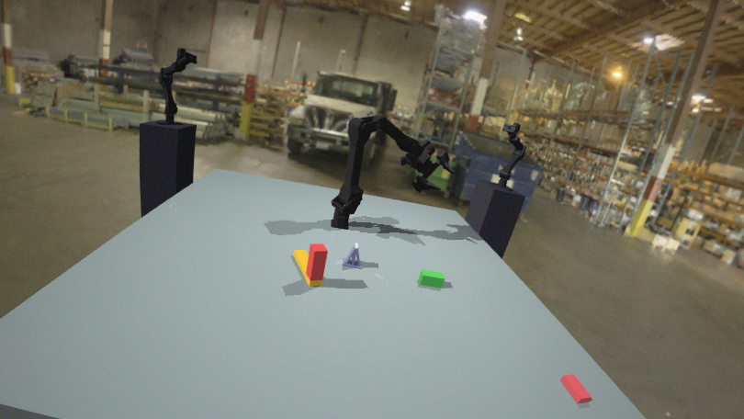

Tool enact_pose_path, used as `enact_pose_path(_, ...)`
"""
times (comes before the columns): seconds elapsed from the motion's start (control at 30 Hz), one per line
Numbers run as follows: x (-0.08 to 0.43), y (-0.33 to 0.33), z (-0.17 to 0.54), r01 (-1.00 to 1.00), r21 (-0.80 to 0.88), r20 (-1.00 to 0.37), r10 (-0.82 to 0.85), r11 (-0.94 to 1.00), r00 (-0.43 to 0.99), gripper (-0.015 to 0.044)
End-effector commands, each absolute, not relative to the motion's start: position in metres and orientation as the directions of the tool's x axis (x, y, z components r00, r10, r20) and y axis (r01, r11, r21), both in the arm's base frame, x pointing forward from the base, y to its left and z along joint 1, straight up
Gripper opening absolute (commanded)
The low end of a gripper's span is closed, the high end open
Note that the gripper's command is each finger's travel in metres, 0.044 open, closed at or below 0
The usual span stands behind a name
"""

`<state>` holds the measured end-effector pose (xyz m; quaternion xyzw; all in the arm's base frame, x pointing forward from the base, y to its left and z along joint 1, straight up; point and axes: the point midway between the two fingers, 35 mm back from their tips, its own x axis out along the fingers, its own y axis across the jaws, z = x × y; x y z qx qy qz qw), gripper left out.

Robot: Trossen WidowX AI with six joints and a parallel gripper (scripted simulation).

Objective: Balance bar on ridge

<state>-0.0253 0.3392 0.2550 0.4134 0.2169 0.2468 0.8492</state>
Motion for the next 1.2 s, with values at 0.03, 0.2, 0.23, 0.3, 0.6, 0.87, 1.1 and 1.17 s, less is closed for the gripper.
enact_pose_path(0.03,-0.022,0.34,0.255,-0.233,0.809,-0.169,0.593,0.54,0.787,0.0347)
enact_pose_path(0.2,-0.002,0.345,0.252,-0.183,0.803,-0.204,0.55,0.567,0.81,0.0315)
enact_pose_path(0.23,0.003,0.346,0.251,-0.172,0.802,-0.211,0.541,0.572,0.814,0.0315)
enact_pose_path(0.3,0.012,0.347,0.25,-0.15,0.799,-0.226,0.522,0.582,0.822,0.0315)
enact_pose_path(0.6,0.037,0.356,0.246,-0.06,0.803,-0.304,0.494,0.593,0.814,0.0315)
enact_pose_path(0.87,0.074,0.357,0.241,0.042,0.794,-0.36,0.413,0.607,0.837,0.0315)
enact_pose_path(1.1,0.106,0.353,0.238,0.132,0.781,-0.41,0.341,0.61,0.846,0.0315)
enact_pose_path(1.17,0.115,0.351,0.237,0.158,0.777,-0.424,0.321,0.61,0.847,0.0315)
